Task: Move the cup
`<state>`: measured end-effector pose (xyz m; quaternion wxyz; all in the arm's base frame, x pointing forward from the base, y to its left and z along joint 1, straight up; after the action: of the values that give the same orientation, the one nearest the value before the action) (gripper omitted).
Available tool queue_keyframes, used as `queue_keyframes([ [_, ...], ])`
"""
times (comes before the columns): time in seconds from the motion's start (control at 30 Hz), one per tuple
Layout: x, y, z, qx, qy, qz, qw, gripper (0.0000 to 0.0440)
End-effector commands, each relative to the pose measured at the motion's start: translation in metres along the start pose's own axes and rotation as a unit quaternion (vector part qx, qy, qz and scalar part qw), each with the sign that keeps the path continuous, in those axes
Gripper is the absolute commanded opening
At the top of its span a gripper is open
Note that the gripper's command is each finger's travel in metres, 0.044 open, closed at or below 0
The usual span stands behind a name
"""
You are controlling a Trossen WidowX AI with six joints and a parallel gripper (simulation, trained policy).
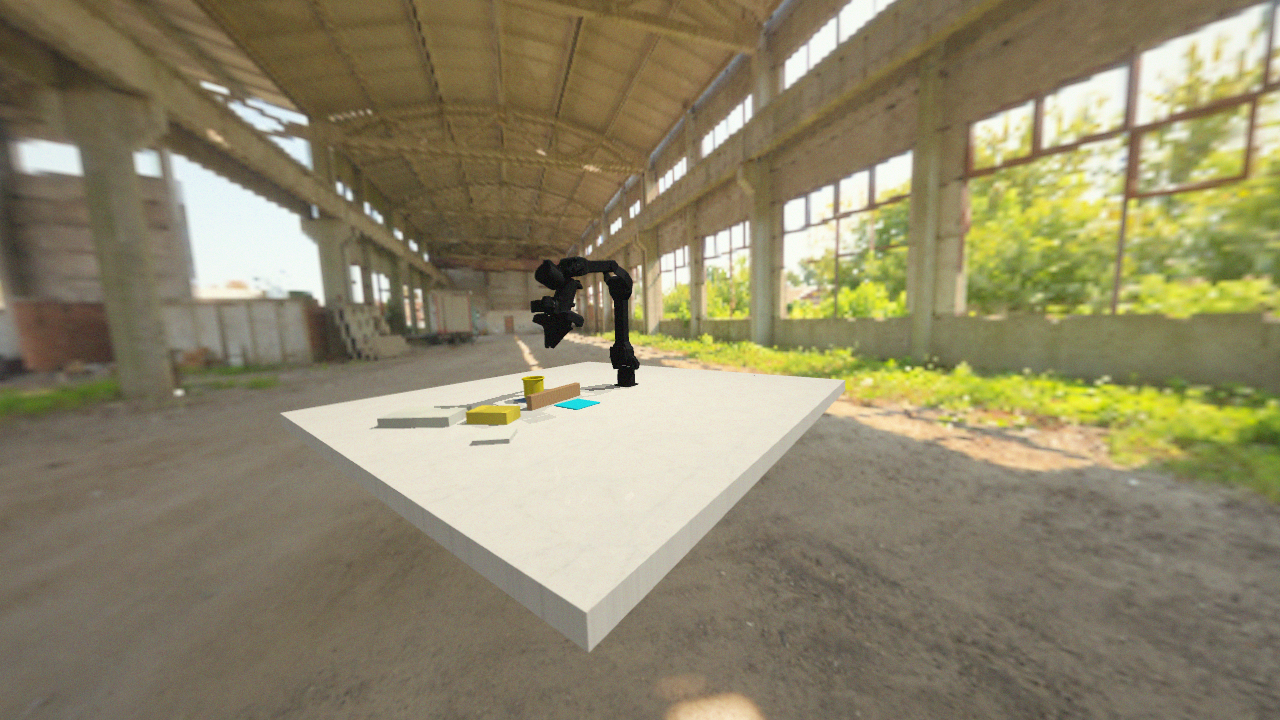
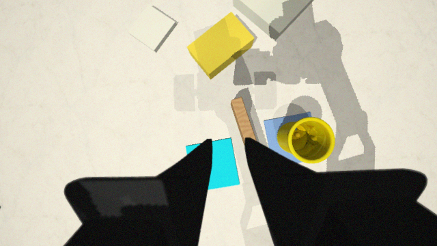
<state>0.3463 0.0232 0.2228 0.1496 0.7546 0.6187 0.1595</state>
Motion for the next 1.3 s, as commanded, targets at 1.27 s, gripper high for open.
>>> queue_keyframes([
  [1.27, -0.089, -0.035, 0.073, 0.213, -0.070, -0.077, 0.972, 0.0156],
])
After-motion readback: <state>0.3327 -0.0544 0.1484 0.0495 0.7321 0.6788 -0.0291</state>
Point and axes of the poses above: the point midway between the two fingers, 35 mm back from their tips, its own z axis out along the fingers, its own x axis across the jaws, y = z × x, the point moved 1 cm from there along -z, back along the fingers, and after that the axes turned 2 degrees about z, right-handed, at the moved point
